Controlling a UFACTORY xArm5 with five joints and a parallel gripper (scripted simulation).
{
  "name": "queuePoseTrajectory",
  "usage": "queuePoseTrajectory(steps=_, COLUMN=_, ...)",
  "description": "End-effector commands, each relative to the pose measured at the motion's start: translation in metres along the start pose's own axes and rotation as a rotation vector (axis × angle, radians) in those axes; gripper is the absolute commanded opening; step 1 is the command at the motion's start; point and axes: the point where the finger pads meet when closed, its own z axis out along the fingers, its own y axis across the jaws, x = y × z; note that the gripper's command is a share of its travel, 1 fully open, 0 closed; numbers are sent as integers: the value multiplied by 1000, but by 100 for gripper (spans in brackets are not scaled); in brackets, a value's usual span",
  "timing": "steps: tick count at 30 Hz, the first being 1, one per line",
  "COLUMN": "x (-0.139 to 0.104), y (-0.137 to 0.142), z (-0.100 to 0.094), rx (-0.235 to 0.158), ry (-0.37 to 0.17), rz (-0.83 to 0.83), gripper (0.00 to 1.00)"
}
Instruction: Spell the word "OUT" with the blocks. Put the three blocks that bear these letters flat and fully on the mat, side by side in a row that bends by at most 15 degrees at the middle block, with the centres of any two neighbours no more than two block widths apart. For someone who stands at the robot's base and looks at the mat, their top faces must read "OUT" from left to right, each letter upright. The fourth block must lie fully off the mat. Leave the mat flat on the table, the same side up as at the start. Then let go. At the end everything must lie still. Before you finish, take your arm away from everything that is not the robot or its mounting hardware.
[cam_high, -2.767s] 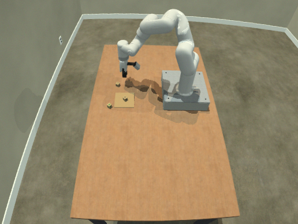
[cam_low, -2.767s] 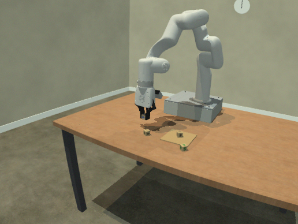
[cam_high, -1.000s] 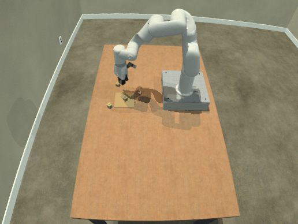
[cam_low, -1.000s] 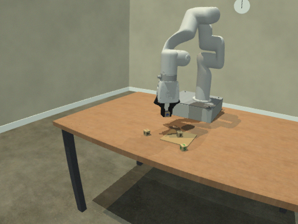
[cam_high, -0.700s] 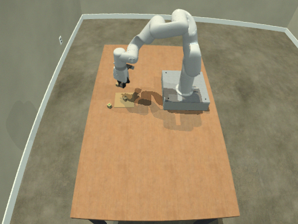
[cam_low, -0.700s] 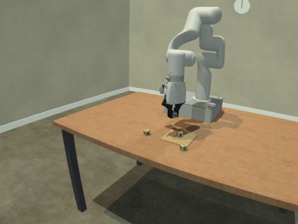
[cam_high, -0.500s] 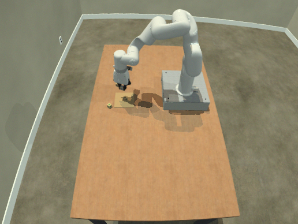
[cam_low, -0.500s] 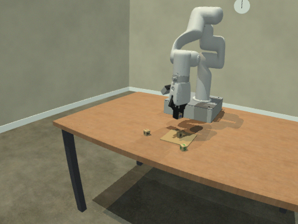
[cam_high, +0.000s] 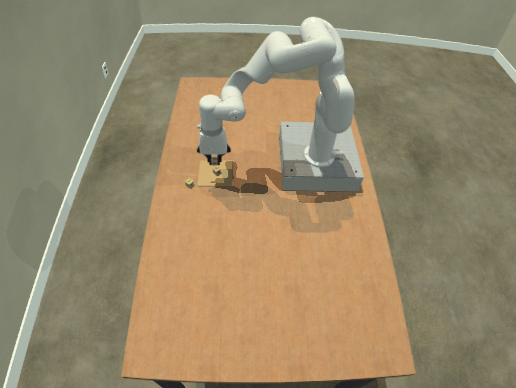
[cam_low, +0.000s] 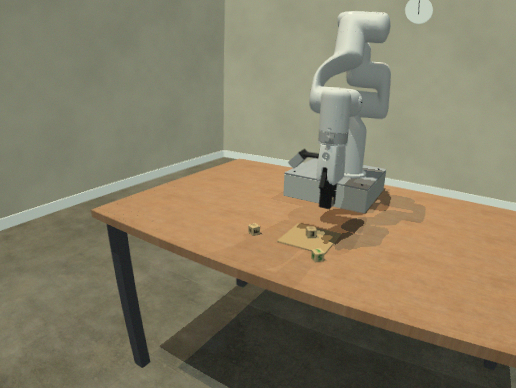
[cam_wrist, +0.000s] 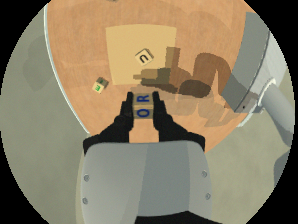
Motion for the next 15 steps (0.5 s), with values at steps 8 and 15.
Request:
queuePoseTrajectory(steps=8, x=-3, y=-1, z=-1, rx=4, ry=0, rz=-24, gripper=21)
queuePoseTrajectory(steps=15, x=-3, y=-1, z=1, rx=4, ry=0, rz=-24, gripper=21)
